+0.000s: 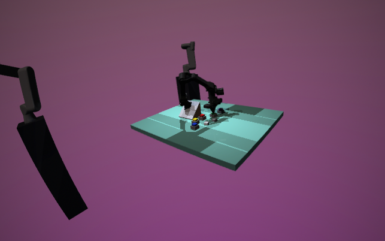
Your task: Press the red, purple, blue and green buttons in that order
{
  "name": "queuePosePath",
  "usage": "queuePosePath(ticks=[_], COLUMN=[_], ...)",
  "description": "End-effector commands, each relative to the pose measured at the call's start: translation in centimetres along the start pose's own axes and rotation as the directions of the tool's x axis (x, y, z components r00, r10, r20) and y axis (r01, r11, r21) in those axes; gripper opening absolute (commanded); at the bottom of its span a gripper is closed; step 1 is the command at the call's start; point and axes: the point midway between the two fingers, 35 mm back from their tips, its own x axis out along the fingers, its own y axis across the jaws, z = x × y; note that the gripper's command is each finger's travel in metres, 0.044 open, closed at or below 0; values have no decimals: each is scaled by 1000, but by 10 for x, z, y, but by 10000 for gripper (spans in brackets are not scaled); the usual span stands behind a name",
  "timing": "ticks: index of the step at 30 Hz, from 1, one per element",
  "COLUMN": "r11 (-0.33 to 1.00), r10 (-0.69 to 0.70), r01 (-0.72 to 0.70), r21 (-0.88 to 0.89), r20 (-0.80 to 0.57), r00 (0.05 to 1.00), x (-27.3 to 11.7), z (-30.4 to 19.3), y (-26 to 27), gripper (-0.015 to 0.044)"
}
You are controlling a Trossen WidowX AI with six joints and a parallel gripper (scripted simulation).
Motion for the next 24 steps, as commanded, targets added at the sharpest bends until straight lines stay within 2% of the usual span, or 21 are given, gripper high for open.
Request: queuePosePath(ticks=[1, 3, 7, 12, 21, 24], r11=[1000, 1000, 1000, 1000, 1000, 1000], r10=[-1, -6, -7, 2, 11, 7], r01=[1, 6, 7, -2, -11, -7], r21=[-3, -9, -10, -11, -9, -9], r20=[-1, -3, -4, -3, -10, -3], r00=[1000, 1000, 1000, 1000, 1000, 1000], x=[-10, -30, -33, -45, -90, -97], z=[0, -1, -1, 5, 4, 1], y=[0, 0, 0, 23, 123, 137], gripper=[20, 20, 20, 151, 387, 400])
